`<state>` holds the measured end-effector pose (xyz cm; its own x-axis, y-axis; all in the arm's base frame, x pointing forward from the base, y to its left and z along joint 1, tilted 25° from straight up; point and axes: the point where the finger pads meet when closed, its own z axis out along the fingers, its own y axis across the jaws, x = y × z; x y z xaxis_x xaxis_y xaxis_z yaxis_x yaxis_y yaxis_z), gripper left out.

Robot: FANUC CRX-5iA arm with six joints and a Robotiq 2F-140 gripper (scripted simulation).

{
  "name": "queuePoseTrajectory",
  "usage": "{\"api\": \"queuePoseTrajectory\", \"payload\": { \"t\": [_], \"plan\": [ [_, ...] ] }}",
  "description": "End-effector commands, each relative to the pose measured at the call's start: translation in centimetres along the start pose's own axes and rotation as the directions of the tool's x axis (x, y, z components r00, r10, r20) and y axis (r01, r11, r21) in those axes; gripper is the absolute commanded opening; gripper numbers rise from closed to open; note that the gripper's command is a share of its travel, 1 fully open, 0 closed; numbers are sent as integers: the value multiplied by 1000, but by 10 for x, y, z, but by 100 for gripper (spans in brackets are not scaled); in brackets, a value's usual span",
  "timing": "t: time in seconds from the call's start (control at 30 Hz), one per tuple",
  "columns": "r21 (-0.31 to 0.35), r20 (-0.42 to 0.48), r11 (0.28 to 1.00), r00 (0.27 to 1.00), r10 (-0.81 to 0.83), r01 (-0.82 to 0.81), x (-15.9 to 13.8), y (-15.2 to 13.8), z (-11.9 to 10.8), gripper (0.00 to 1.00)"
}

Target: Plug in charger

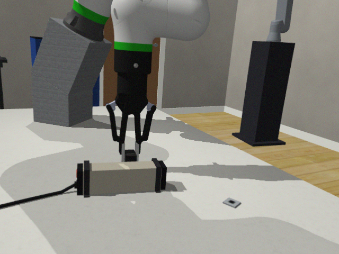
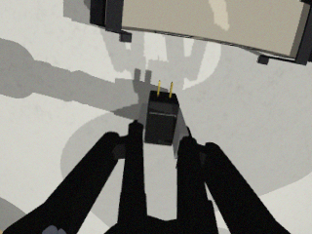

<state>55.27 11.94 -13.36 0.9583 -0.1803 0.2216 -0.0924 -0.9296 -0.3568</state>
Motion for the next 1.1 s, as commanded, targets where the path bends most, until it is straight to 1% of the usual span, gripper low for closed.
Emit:
{"api": "queuePoseTrajectory", "payload": {
  "t": [0.0,0.7,1.07],
  "plan": [
    [0,-1,1000,1000,0,0,1,0,-1,10],
    [-1,-2,1000,1000,0,0,11,0,-1,10],
    [-1,-2,1000,1000,0,0,24,0,-1,10]
  ]
}}
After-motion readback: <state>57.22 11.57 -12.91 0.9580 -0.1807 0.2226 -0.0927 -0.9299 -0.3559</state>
